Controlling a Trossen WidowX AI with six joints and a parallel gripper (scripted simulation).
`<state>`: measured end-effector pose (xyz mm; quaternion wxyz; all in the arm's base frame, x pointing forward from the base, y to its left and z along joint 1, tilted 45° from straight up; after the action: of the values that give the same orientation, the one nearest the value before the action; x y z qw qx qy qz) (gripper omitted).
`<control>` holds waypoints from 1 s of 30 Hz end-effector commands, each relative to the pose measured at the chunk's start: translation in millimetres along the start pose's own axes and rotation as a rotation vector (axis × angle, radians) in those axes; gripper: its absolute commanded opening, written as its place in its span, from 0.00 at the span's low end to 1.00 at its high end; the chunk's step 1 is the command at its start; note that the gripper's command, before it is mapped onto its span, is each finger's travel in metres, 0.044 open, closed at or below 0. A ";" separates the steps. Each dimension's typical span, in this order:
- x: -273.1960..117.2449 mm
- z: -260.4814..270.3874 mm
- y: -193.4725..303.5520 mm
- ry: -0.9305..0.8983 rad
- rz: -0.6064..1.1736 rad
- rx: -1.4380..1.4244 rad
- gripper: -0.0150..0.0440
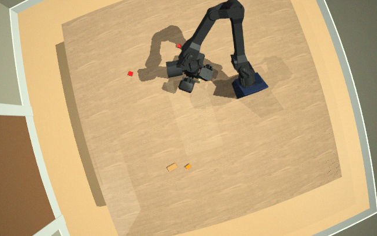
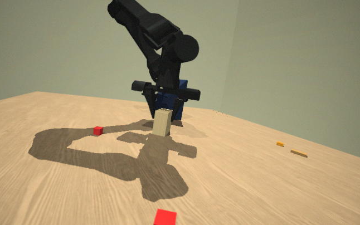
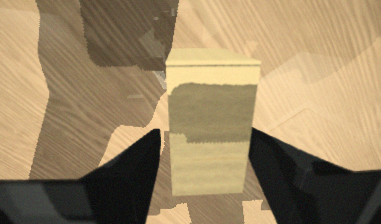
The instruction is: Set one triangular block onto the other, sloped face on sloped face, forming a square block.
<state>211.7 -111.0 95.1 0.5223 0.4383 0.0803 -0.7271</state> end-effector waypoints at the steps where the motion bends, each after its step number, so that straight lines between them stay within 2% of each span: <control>1: 0.0 0.0 0.0 0.001 0.000 0.000 0.83; 5: 0.0 0.0 0.0 0.001 0.000 0.000 1.00; 12: -2.4 -0.5 0.5 0.002 0.000 0.000 1.00; 21: -107.7 -1.0 0.6 0.005 -0.004 -0.001 1.00; 30: -104.0 -3.8 1.3 0.005 0.000 -0.010 1.00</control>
<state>222.0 -37.8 169.0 0.5235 0.4382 0.0839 -0.7258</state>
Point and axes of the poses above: the point midway between the two fingers, 35 mm back from their tips, its own x axis out along the fingers, its own z axis across the jaws, y = z × x, the point moved 6 cm from there along -x, back along the fingers, and after that the axes turned 11 degrees about -x, right-handed, at the moved point
